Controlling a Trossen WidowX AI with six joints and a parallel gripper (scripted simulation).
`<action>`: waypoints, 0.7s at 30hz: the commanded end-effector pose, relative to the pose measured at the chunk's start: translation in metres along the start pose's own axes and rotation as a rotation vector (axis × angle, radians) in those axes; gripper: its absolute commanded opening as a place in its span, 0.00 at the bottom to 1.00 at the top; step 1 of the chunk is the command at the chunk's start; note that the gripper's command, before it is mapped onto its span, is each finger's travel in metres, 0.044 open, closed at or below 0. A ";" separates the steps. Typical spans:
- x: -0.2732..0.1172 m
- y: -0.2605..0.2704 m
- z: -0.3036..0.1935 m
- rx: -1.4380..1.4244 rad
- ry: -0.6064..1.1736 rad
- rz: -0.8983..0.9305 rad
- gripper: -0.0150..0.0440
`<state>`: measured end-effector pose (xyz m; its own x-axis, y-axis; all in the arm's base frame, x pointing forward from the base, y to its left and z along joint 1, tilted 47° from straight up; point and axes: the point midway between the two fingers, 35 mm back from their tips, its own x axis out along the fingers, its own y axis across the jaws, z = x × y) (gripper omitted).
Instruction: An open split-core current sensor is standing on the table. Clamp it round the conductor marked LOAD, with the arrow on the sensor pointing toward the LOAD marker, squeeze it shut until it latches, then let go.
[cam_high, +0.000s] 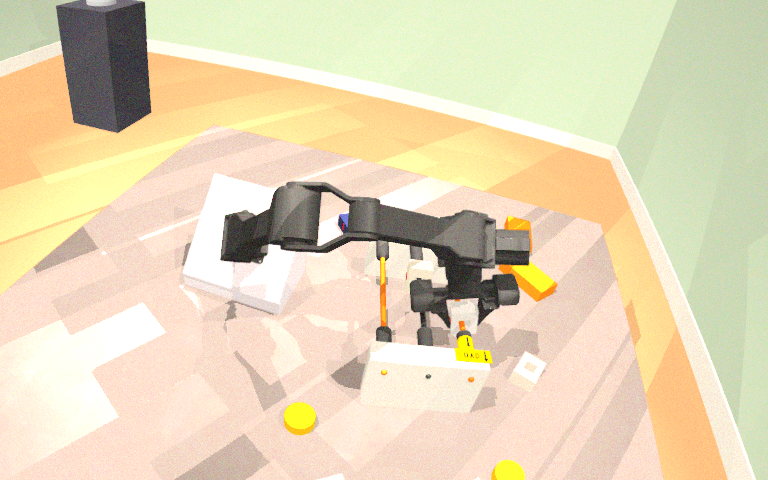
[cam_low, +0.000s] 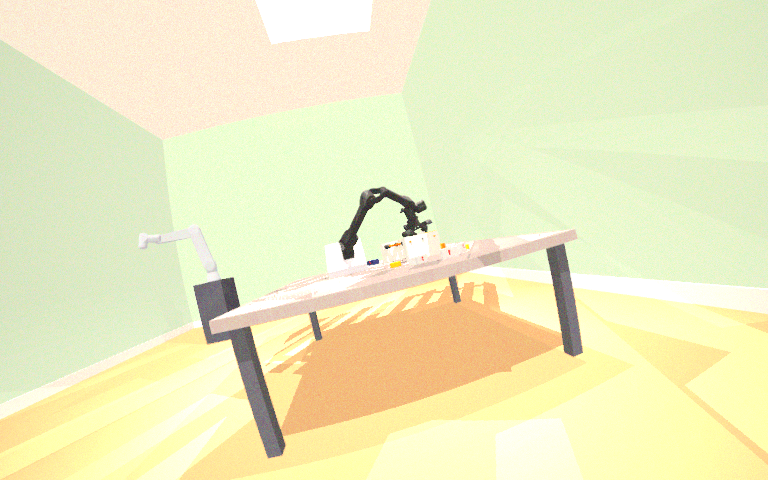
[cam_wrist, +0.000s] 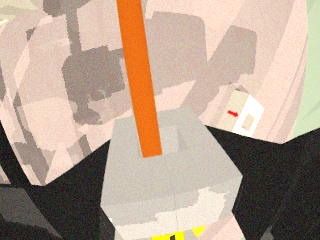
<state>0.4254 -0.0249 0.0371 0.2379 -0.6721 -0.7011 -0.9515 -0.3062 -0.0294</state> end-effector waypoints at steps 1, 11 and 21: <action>-0.004 -0.002 0.002 -0.005 -0.002 -0.014 0.25; -0.001 -0.001 0.000 0.000 0.000 -0.003 0.25; -0.001 -0.001 0.000 0.000 0.000 -0.003 0.70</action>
<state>0.4254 -0.0239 0.0378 0.2406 -0.6714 -0.7009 -0.9507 -0.3086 -0.0308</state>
